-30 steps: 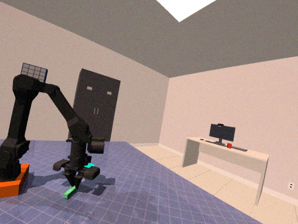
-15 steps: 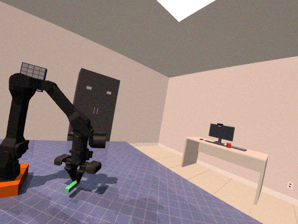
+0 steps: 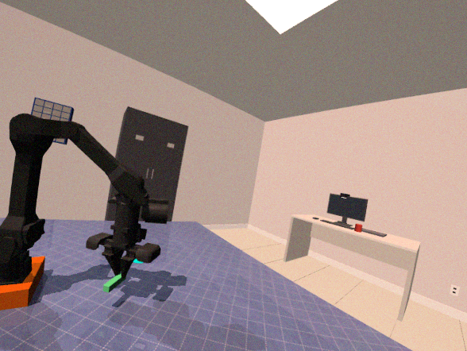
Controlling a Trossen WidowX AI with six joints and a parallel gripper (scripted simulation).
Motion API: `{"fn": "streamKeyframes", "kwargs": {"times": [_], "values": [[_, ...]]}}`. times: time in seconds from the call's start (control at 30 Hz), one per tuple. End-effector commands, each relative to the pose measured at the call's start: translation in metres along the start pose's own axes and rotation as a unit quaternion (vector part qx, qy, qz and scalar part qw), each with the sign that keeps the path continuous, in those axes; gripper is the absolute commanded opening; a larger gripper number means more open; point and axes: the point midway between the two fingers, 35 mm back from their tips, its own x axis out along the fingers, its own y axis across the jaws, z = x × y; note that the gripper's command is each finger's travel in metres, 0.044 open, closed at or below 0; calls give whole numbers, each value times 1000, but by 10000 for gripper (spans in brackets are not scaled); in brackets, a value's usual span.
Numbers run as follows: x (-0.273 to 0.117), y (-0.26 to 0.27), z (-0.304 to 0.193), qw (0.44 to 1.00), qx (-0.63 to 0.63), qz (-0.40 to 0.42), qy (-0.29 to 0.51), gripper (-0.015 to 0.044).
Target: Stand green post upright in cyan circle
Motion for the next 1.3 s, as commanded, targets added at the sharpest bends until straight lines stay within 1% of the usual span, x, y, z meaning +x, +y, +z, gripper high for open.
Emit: {"fn": "streamKeyframes", "kwargs": {"times": [0.0,1.0,1.27], "values": [[-8,0,0,1000,-1,1,1,23],[-61,9,-1,1000,-13,12,3,23],[-64,8,6,1000,-19,12,2,23]]}}
